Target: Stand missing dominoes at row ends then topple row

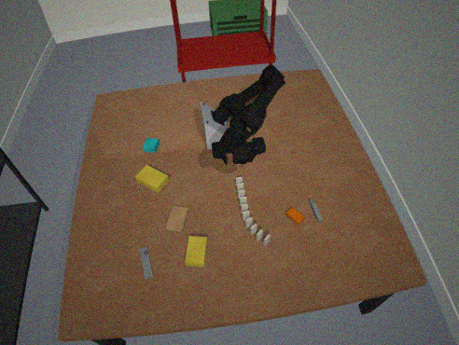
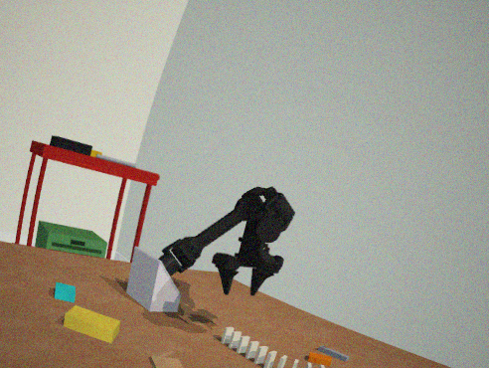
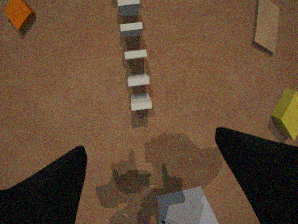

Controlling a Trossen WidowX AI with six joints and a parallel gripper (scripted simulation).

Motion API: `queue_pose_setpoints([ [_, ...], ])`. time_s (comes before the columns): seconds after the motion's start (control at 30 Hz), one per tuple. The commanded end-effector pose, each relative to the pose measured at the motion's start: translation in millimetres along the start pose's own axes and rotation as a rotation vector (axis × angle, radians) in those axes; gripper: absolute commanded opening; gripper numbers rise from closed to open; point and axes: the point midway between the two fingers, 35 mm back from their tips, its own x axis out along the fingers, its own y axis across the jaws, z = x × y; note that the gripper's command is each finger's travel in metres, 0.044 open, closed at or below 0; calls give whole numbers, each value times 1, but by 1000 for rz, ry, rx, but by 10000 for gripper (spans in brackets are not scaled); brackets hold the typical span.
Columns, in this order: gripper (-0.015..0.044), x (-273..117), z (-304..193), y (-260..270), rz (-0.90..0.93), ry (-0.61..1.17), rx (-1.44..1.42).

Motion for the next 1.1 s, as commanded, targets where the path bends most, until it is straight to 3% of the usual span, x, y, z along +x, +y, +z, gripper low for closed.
queue_pose_setpoints([
  [0.0, 440, -15, -5, 2, 2, 13, -3],
  [0.03, 440, -15, -5, 2, 2, 13, -3],
  [0.13, 361, -8, -7, 2, 4, 13, -157],
  [0.6, 0, 48, -39, 2, 17, 4, -1555],
  [1.07, 0, 49, -40, 2, 18, 4, -1572],
])
